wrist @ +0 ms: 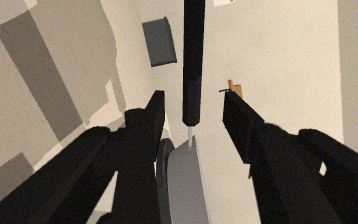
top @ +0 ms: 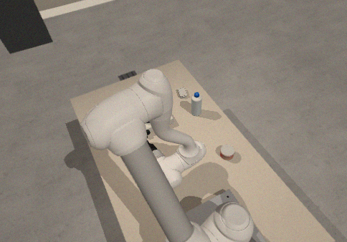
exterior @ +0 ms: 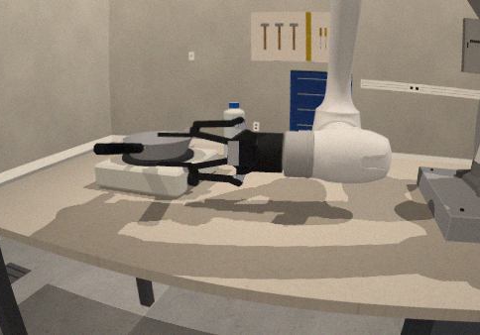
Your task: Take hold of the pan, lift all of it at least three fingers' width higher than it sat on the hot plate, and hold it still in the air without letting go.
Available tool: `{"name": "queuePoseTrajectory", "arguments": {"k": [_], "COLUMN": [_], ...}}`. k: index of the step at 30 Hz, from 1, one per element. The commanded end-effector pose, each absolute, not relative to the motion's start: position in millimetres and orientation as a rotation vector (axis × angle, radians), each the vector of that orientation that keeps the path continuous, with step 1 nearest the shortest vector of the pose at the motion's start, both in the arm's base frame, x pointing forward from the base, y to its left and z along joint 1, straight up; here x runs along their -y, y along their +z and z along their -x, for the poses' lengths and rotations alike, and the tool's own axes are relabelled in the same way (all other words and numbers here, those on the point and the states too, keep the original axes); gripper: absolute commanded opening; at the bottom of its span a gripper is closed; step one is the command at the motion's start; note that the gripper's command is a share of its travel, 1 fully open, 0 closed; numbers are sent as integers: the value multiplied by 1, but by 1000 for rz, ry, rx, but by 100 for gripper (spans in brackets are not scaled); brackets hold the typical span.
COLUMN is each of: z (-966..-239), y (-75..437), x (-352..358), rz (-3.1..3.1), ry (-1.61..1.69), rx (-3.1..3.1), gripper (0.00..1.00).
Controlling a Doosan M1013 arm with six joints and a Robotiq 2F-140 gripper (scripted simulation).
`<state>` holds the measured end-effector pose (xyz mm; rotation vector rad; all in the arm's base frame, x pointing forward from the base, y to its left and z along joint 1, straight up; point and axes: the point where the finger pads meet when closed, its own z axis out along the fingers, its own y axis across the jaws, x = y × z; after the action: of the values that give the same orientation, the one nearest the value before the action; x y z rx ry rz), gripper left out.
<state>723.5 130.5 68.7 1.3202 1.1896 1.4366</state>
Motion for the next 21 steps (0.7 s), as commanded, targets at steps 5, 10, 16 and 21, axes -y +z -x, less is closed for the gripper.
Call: {"name": "queuePoseTrajectory", "arguments": {"k": [5, 10, 16, 21], "z": [-724, -724, -725, -727], "y": [69, 69, 69, 69], "x": [-131, -131, -131, -131], "rz": [-1319, -1319, -1319, -1319], "ry": [1437, 1437, 1437, 1437], "rx": [-1189, -1189, -1189, -1189], "gripper": [41, 41, 41, 41]}}
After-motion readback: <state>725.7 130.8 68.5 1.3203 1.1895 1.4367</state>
